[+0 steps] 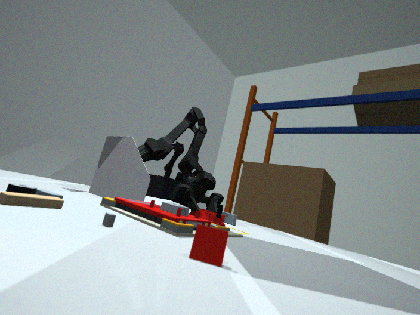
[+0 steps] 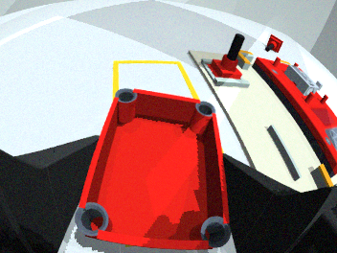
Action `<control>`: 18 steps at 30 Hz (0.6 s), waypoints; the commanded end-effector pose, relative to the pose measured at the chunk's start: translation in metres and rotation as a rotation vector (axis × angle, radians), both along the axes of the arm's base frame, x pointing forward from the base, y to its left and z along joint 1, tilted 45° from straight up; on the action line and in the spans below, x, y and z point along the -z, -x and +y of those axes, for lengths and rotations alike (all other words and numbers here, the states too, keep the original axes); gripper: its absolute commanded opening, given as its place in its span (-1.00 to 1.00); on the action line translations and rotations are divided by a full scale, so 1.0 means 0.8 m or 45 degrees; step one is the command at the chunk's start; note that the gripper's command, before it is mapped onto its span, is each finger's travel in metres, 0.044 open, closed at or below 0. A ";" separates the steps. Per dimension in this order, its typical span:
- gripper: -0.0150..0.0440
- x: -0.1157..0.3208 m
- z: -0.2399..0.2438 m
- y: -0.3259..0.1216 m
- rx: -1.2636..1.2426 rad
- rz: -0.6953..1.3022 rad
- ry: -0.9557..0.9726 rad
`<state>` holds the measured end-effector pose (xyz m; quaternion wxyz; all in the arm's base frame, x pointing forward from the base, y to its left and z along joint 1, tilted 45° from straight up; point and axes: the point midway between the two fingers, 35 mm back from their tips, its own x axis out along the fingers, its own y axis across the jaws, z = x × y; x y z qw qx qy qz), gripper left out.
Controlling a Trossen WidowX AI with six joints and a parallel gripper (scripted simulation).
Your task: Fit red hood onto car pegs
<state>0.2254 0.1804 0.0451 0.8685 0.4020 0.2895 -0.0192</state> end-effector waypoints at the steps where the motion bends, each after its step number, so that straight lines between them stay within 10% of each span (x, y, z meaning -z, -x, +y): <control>1: -0.49 -0.009 -0.006 -0.002 -0.001 -0.006 -0.001; 18: -0.49 -0.037 -0.032 -0.004 0.000 -0.007 -0.001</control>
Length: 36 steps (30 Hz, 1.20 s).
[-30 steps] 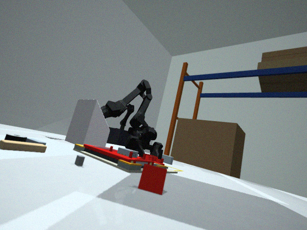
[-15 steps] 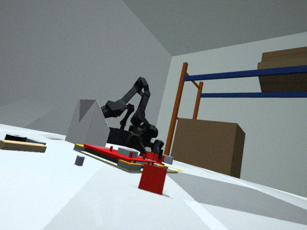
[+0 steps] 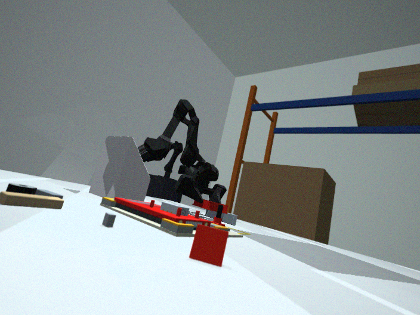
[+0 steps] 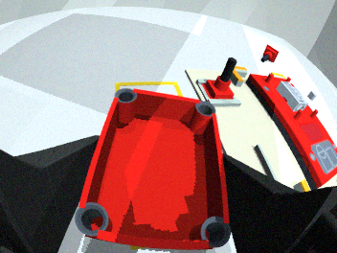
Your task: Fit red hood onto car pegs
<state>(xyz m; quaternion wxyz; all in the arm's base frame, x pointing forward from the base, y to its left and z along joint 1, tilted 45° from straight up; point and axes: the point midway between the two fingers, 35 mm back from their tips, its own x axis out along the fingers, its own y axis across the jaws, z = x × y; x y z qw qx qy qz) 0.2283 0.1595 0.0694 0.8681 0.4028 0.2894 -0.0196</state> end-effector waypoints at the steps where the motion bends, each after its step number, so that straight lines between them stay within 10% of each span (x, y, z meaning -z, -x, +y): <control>1: -0.49 -0.008 -0.007 0.000 -0.002 -0.007 0.001; 36: -0.49 -0.027 -0.031 0.003 -0.228 -0.100 0.366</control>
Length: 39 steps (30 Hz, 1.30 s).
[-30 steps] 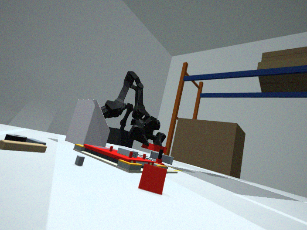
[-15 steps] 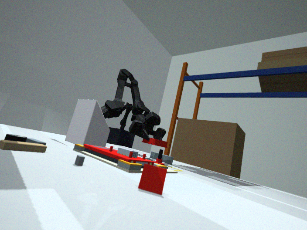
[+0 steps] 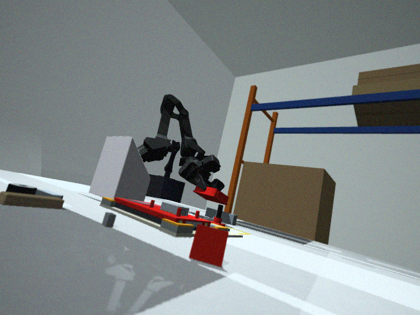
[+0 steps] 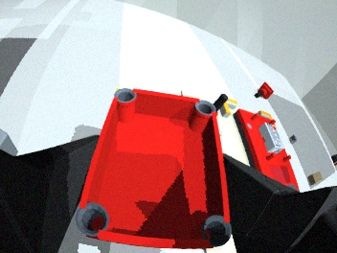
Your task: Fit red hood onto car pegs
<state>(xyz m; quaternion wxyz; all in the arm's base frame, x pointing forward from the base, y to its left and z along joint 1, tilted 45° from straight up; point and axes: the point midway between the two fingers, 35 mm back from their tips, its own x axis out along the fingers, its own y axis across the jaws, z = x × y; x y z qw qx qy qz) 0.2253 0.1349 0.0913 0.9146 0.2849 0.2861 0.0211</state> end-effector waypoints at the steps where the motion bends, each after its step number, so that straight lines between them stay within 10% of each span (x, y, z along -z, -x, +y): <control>1: -0.49 0.000 0.000 0.000 -0.068 -0.030 0.114; 39: -0.49 0.000 0.000 0.000 -0.703 -0.280 1.154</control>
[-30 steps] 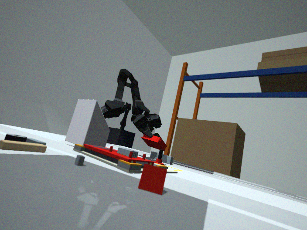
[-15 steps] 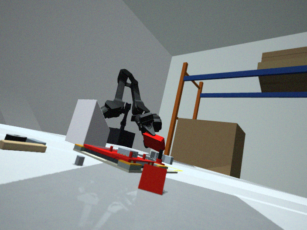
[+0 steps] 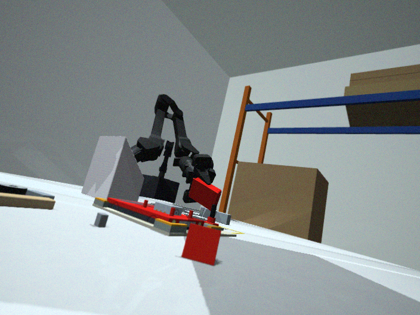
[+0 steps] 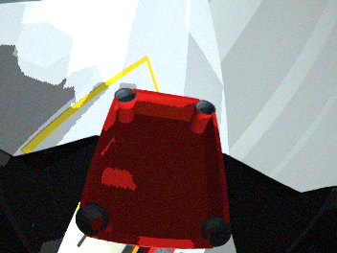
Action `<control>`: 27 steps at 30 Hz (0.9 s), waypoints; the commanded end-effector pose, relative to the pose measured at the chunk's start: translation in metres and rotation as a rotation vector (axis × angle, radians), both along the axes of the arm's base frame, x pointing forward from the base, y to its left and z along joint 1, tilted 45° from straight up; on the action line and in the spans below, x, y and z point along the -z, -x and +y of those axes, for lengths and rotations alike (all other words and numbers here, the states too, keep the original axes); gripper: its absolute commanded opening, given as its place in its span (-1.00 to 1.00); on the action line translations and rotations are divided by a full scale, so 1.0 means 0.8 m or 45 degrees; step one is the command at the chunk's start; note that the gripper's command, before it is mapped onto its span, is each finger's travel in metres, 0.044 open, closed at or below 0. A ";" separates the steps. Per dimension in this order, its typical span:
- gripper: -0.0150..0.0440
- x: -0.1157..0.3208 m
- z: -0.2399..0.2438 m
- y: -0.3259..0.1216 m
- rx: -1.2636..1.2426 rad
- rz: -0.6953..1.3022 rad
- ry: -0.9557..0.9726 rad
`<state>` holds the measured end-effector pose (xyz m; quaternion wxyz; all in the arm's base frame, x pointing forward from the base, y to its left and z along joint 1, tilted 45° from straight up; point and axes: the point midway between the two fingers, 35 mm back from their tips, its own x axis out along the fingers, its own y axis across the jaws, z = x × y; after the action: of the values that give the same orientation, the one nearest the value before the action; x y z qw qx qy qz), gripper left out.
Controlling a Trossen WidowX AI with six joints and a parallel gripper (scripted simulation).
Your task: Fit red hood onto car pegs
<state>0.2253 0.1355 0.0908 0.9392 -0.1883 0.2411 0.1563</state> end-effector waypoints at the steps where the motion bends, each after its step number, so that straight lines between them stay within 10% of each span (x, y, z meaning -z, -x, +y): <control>1: -0.49 0.000 0.000 0.000 -0.069 -0.031 0.118; 27: -0.49 0.004 0.005 0.002 -0.512 -0.205 0.842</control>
<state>0.2240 0.1392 0.0890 0.8211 -0.4931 0.1728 0.2298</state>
